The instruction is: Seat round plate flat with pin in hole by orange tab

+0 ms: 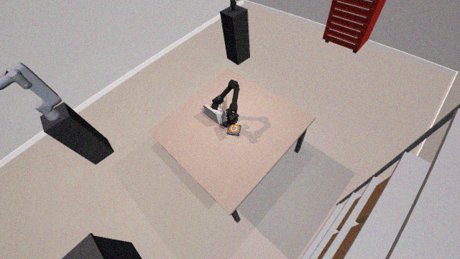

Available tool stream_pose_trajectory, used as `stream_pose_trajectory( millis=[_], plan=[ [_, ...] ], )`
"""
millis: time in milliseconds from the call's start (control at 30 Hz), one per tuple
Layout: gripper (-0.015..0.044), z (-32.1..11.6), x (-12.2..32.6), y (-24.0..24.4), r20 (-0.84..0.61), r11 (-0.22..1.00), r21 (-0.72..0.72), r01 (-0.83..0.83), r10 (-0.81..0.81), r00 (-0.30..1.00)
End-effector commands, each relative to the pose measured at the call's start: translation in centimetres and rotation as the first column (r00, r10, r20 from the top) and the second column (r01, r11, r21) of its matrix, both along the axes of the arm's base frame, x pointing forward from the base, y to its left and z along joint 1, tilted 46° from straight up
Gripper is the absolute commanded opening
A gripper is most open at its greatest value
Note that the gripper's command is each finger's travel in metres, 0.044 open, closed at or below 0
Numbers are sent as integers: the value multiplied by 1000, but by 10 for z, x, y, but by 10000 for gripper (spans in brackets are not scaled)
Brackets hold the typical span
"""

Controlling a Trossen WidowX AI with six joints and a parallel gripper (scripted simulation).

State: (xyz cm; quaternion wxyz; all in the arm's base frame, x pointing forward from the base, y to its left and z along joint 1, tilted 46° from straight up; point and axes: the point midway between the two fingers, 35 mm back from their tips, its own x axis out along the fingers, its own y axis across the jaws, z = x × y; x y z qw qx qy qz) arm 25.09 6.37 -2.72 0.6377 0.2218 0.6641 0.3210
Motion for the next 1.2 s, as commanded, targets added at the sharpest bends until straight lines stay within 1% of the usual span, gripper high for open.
stream_pose_trajectory(
  millis=[0,1167],
  plan=[
    [0,0,-2,4,-9,1000,5,3,-3,1000],
    [0,20,19,27,-8,1000,7,3,-3,1000]
  ],
)
